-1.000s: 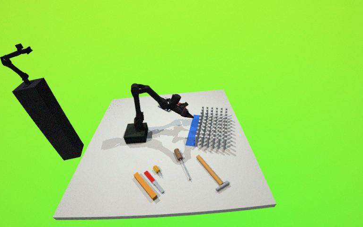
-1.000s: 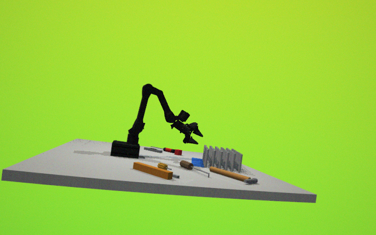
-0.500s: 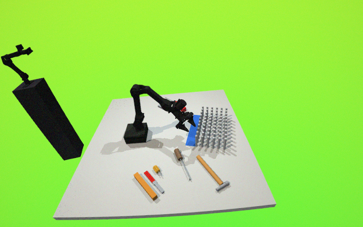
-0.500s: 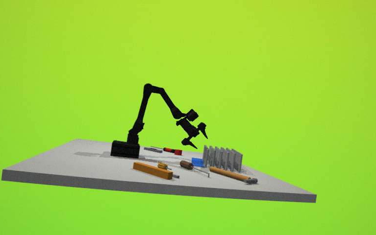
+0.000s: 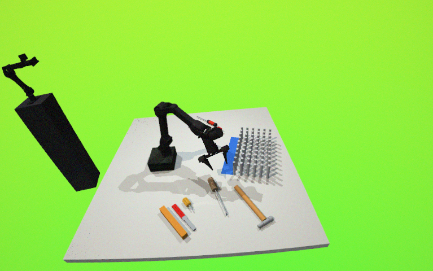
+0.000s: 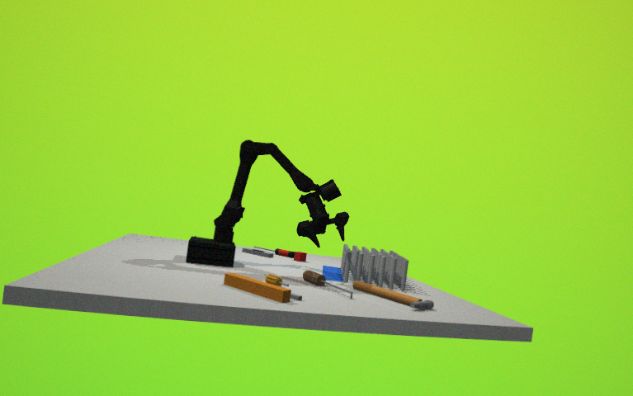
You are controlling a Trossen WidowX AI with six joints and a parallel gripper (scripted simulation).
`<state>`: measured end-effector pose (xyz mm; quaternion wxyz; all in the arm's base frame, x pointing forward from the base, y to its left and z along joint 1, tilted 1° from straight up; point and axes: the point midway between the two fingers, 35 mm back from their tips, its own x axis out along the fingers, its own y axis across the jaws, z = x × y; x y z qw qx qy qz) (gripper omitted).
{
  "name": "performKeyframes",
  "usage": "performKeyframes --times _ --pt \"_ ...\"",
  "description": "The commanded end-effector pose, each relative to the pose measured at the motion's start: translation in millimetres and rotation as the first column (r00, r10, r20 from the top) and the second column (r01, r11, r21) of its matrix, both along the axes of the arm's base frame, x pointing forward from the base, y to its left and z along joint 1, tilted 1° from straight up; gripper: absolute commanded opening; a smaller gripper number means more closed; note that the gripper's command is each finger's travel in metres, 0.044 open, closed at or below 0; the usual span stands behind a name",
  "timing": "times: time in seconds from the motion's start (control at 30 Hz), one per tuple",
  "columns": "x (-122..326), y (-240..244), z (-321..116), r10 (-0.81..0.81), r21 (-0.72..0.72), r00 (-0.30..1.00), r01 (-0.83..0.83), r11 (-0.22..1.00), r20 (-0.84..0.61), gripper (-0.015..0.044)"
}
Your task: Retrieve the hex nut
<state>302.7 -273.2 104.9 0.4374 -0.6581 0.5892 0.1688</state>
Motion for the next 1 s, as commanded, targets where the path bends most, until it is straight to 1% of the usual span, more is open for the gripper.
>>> performKeyframes --times 0.0,0.4,0.47,0.57,0.6,0.97 --pt "-49.5 -32.2 4.3 0.203 0.054 0.921 -0.196 0.979 -0.334 0.0440" --pt "-49.5 -32.2 4.3 0.203 0.054 0.921 -0.196 0.979 -0.334 0.0440" --pt "-48.9 -31.2 -6.0 0.203 0.054 0.921 -0.196 0.979 -0.334 0.0440" --pt "-49.6 -24.3 -47.0 0.203 0.055 0.920 -0.196 0.979 -0.334 0.0440" --pt "-50.3 -22.5 -54.3 0.203 0.055 0.920 -0.196 0.979 -0.334 0.0440" --pt "-50.6 -21.9 -56.7 0.203 0.055 0.920 -0.196 0.979 -0.334 0.0440"
